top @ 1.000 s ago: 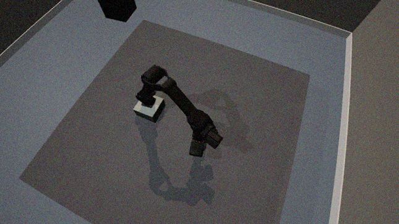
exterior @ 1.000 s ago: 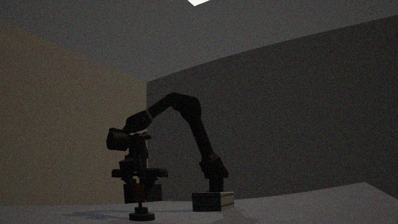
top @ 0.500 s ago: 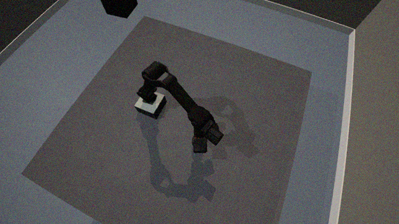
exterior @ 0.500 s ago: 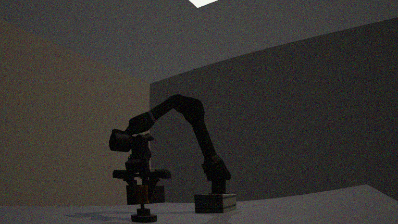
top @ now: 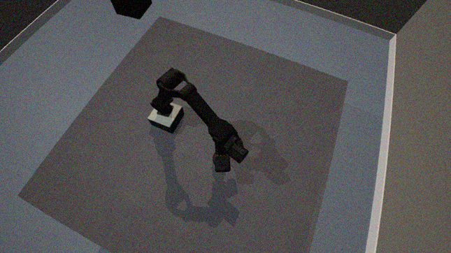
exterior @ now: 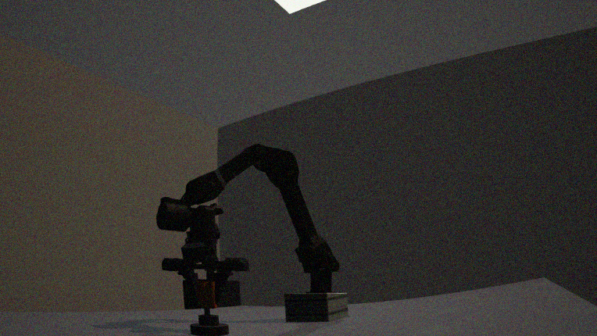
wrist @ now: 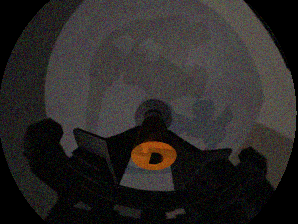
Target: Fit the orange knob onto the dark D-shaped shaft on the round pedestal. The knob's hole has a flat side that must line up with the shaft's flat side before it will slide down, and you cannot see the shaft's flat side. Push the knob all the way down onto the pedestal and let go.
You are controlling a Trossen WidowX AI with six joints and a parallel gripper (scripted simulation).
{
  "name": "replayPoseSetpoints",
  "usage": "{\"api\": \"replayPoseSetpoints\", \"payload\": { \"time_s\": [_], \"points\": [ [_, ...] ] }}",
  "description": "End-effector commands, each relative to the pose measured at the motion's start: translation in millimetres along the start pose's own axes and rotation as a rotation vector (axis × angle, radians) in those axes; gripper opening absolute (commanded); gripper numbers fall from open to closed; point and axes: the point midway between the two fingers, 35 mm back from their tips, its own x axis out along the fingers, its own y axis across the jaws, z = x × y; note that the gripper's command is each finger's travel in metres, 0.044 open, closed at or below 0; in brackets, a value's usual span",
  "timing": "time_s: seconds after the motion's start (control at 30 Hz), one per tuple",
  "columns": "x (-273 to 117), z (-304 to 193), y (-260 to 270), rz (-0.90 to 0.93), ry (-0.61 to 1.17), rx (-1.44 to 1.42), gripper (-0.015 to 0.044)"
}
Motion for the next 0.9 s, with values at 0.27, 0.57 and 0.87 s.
{"api": "replayPoseSetpoints", "payload": {
  "time_s": [0.27, 0.57, 0.87],
  "points": [
    [0.6, 0.1, -0.5, -0.003, 0.000, -0.033, 0.0000],
    [0.9, 0.0, -0.5, -0.003, 0.000, 0.046, 0.0000],
    [1.3, 0.1, -0.5, -0.003, 0.000, -0.018, 0.0000]
  ]
}}
